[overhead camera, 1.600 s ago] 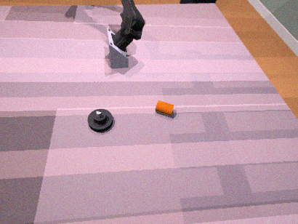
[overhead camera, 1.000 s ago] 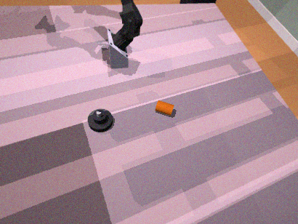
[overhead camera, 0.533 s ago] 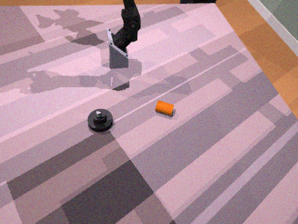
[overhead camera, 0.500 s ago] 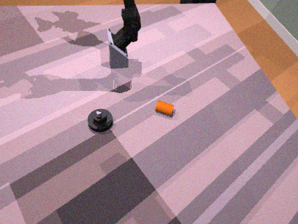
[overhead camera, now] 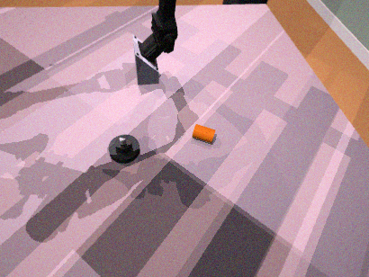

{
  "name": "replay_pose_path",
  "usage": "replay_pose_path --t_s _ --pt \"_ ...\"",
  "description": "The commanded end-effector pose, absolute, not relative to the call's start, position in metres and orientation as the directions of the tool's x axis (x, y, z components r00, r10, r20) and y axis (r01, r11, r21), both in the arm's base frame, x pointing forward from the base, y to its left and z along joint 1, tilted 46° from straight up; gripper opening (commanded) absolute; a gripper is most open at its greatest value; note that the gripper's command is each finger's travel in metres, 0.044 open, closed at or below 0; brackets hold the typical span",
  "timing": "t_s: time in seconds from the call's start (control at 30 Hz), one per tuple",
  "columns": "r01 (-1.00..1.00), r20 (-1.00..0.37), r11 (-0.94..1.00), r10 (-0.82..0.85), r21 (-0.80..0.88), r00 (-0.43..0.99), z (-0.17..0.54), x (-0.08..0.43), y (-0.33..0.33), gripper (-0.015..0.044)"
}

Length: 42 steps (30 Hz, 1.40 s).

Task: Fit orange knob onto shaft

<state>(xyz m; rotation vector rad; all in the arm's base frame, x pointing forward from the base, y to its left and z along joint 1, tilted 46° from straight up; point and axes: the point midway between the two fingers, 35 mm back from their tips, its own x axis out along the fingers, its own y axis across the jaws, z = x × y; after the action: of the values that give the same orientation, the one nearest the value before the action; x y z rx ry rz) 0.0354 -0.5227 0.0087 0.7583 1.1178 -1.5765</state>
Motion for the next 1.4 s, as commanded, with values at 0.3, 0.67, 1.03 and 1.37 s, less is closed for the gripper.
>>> replay_pose_path --t_s 0.3,0.67,1.03,1.37 --pt "0.651 -0.978 0.749 -0.203 -0.125 0.045 0.041 0.251 -0.387 0.0440" --pt "-0.103 -0.982 0.987 0.135 0.121 0.133 0.078 0.352 -0.188 0.0440" --pt "-0.789 -0.883 0.520 0.466 0.328 -0.060 0.131 0.332 0.031 0.0440" --pt "-0.823 -0.869 0.457 0.487 0.338 -0.087 0.116 0.320 0.061 0.0440"
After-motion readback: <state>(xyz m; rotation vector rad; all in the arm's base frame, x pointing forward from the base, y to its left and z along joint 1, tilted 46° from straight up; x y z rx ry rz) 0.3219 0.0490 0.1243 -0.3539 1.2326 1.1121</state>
